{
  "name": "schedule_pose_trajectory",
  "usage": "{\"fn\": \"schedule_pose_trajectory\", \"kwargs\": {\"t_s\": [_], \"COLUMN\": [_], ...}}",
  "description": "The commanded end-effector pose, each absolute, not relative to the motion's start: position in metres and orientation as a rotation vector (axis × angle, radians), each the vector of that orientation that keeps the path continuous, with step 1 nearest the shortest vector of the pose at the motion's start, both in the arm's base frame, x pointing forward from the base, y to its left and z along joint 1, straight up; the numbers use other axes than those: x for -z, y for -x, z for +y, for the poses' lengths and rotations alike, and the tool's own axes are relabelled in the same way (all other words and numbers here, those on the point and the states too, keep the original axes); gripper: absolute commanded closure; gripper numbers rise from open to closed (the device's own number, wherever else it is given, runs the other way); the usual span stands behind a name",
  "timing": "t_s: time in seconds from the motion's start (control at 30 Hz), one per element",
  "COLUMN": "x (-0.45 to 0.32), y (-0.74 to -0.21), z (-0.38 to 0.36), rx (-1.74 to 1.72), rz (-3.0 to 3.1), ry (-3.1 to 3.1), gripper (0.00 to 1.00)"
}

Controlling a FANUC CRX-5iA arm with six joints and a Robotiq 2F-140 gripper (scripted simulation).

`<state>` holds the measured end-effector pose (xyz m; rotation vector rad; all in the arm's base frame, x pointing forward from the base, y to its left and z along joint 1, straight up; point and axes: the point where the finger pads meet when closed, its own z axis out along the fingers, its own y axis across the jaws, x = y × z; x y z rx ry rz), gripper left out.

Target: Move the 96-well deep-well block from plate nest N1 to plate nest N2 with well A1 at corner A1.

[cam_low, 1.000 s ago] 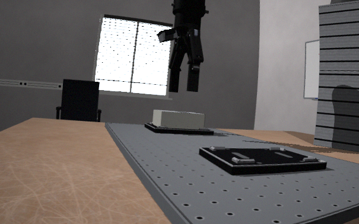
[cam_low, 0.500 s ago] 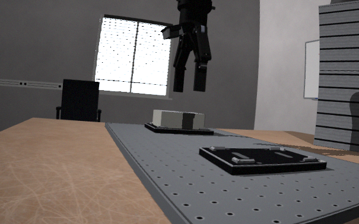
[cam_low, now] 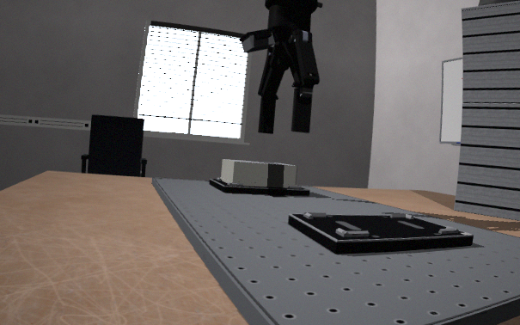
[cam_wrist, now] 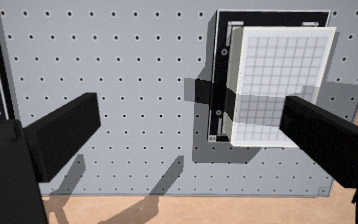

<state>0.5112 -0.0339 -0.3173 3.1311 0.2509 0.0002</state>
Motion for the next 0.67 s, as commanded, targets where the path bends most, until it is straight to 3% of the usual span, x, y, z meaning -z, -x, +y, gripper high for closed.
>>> {"fn": "schedule_pose_trajectory", "kwargs": {"t_s": [0.0,0.63], "x": [0.317,0.317], "y": [-0.51,-0.507], "z": [-0.022,-0.006], "rx": [-0.003,-0.003], "rz": [0.251,0.251], "ry": [-3.13,-3.13], "gripper": [0.0,0.0]}}
